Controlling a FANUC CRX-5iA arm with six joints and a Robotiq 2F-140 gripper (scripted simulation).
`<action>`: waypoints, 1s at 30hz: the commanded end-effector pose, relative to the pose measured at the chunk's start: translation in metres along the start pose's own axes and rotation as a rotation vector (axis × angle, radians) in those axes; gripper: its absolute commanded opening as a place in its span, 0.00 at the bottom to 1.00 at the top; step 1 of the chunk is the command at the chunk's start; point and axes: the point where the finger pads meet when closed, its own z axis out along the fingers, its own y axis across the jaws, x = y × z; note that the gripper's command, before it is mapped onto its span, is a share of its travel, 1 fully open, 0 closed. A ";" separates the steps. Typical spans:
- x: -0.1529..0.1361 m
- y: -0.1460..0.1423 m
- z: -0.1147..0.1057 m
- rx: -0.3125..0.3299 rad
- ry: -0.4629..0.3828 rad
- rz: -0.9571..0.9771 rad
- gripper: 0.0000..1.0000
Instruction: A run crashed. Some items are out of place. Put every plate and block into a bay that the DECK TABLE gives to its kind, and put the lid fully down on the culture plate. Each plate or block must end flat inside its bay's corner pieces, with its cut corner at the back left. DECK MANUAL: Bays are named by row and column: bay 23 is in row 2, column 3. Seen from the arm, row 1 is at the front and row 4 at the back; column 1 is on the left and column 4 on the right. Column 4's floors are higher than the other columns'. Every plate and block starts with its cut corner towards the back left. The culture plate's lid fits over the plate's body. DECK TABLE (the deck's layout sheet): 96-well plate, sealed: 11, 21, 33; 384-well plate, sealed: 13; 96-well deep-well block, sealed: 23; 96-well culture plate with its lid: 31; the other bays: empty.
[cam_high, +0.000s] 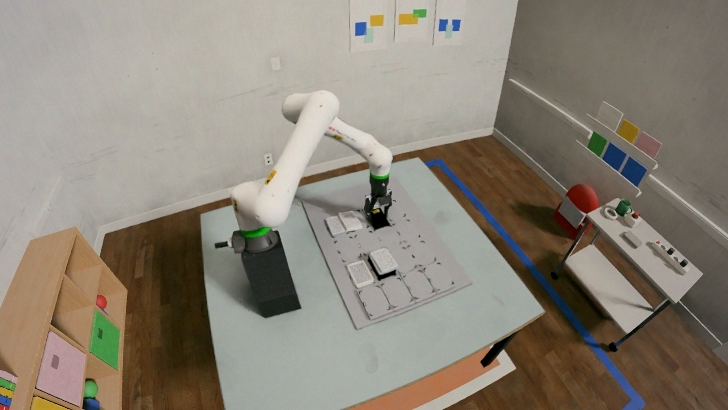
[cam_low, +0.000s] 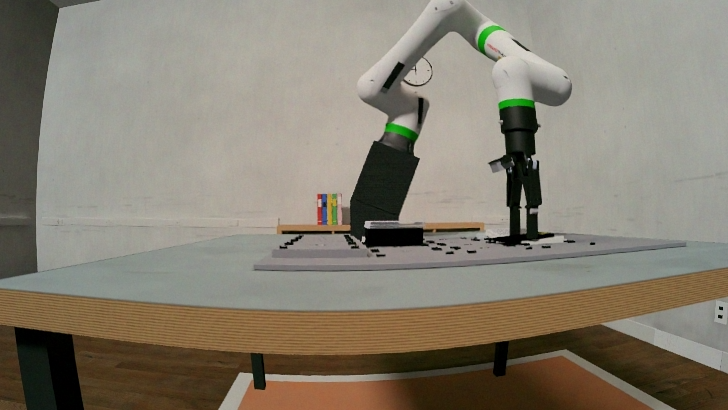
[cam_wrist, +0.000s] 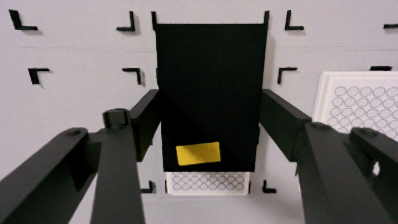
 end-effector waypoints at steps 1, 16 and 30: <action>0.000 -0.001 -0.002 0.002 0.000 0.000 0.10; 0.000 -0.001 -0.006 0.002 0.000 0.000 0.10; 0.000 -0.001 -0.010 0.002 0.000 0.000 0.10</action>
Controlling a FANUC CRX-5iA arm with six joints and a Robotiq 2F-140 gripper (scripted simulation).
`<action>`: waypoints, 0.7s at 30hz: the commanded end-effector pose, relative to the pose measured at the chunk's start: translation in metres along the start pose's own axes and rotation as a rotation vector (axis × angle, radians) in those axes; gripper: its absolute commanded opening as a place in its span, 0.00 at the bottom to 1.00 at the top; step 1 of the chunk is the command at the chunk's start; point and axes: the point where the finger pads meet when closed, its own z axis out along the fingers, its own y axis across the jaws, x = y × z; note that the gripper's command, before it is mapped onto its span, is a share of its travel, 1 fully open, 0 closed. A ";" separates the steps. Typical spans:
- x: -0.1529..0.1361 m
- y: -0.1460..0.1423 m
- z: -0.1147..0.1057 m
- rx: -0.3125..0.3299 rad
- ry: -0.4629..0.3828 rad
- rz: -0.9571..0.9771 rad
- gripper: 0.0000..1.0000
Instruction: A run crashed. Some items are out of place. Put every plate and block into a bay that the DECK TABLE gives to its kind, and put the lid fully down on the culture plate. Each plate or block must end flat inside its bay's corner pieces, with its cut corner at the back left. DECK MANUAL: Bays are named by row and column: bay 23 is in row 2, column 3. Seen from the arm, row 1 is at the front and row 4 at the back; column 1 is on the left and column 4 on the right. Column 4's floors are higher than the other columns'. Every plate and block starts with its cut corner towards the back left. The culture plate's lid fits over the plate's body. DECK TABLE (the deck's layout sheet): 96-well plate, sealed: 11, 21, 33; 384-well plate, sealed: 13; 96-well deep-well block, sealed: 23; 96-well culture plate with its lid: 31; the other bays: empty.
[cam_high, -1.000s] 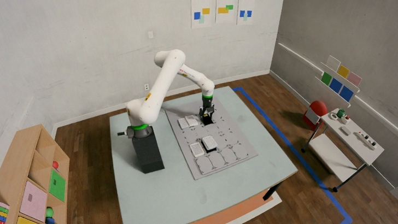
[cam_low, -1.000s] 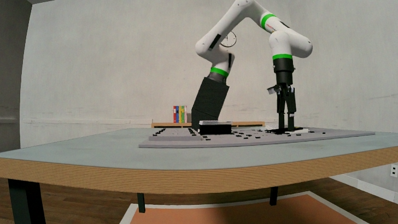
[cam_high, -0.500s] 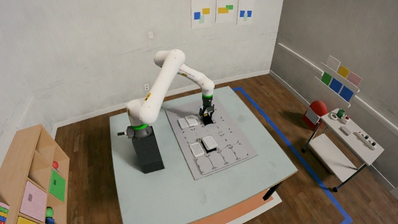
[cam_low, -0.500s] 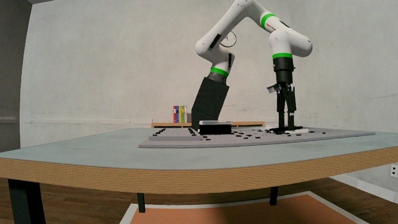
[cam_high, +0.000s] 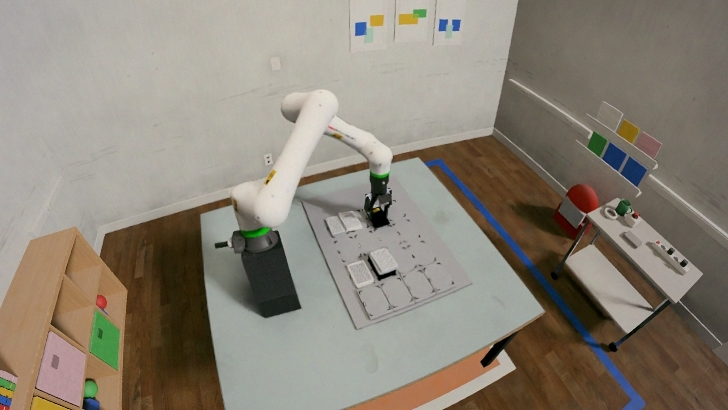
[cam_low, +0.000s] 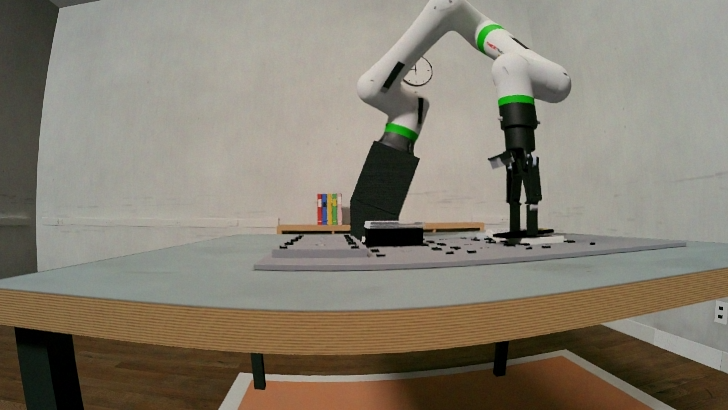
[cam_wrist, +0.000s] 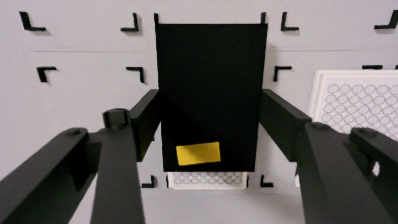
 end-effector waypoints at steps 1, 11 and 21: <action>0.000 -0.001 -0.002 0.002 0.000 0.000 0.10; 0.000 -0.001 -0.009 0.002 0.000 0.000 0.10; 0.000 -0.001 -0.019 0.002 0.000 0.000 0.10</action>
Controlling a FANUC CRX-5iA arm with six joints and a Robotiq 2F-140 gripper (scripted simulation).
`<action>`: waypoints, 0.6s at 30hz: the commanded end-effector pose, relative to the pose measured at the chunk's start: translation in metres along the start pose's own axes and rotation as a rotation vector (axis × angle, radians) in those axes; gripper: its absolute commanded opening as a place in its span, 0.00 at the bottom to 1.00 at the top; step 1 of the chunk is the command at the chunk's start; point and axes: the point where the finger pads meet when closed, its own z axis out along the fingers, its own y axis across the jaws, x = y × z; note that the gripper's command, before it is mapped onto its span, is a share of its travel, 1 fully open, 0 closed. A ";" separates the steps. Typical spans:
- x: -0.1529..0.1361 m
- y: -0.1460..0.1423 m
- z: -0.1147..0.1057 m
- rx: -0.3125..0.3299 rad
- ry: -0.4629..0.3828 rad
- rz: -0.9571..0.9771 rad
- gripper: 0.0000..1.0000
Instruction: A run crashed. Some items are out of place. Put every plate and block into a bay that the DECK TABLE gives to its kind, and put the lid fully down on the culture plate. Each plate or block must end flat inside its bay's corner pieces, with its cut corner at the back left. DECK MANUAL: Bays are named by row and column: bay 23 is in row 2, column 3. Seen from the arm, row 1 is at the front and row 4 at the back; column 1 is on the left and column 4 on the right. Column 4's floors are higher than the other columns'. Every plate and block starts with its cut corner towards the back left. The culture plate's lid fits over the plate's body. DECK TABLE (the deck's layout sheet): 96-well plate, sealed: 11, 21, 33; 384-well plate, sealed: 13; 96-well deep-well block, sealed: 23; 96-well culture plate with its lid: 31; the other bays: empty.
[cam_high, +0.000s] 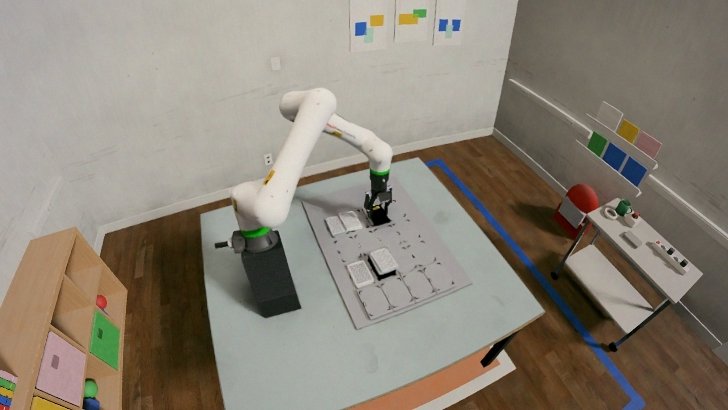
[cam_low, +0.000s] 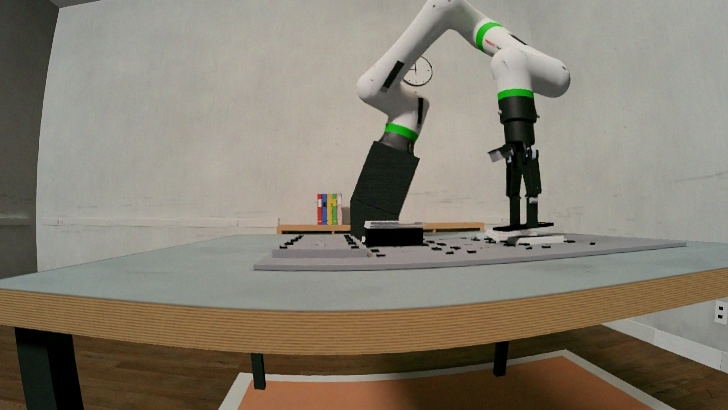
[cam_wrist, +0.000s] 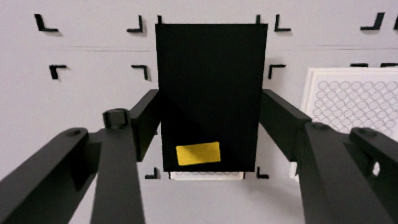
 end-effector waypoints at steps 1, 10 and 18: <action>0.000 -0.001 -0.005 0.002 0.000 0.000 0.10; 0.000 -0.001 -0.015 0.002 0.000 0.000 0.10; 0.000 -0.001 -0.025 0.002 0.000 0.000 0.10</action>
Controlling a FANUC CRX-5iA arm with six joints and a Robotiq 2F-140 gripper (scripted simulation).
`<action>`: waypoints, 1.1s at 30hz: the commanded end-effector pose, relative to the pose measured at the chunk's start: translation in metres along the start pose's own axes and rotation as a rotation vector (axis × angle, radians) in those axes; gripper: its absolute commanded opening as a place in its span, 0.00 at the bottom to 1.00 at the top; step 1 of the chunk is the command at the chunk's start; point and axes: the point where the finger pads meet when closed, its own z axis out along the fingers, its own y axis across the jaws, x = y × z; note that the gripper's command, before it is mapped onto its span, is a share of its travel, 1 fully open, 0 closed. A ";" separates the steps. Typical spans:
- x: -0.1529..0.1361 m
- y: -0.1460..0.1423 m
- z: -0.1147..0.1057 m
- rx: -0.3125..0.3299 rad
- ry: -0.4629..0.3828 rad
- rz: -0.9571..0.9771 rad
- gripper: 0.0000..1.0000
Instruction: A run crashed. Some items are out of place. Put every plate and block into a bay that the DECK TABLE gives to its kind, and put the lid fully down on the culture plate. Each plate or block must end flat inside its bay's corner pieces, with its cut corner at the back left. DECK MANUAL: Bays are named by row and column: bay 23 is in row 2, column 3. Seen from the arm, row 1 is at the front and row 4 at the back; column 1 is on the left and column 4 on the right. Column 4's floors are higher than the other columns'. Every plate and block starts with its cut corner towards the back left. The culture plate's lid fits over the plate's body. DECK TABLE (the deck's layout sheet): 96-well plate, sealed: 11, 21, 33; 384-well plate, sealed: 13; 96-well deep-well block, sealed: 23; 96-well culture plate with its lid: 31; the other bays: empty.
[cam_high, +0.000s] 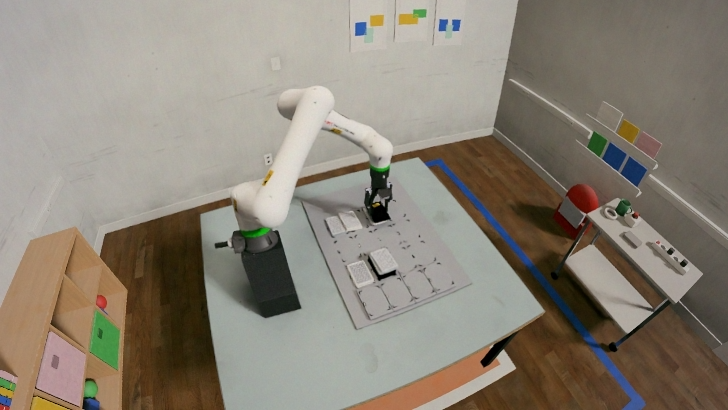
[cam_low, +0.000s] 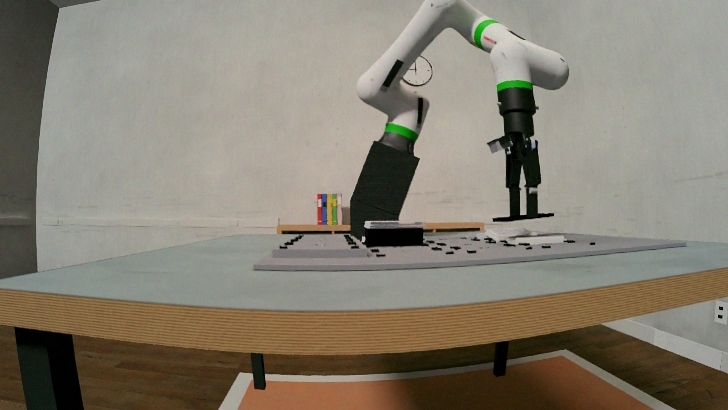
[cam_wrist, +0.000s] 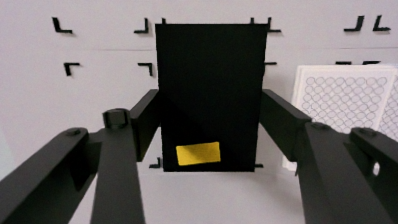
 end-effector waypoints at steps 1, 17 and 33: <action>0.000 -0.001 -0.005 0.002 0.000 0.000 0.10; -0.008 -0.001 -0.014 0.002 0.000 -0.005 0.10; -0.040 -0.001 -0.013 0.002 0.000 -0.005 0.10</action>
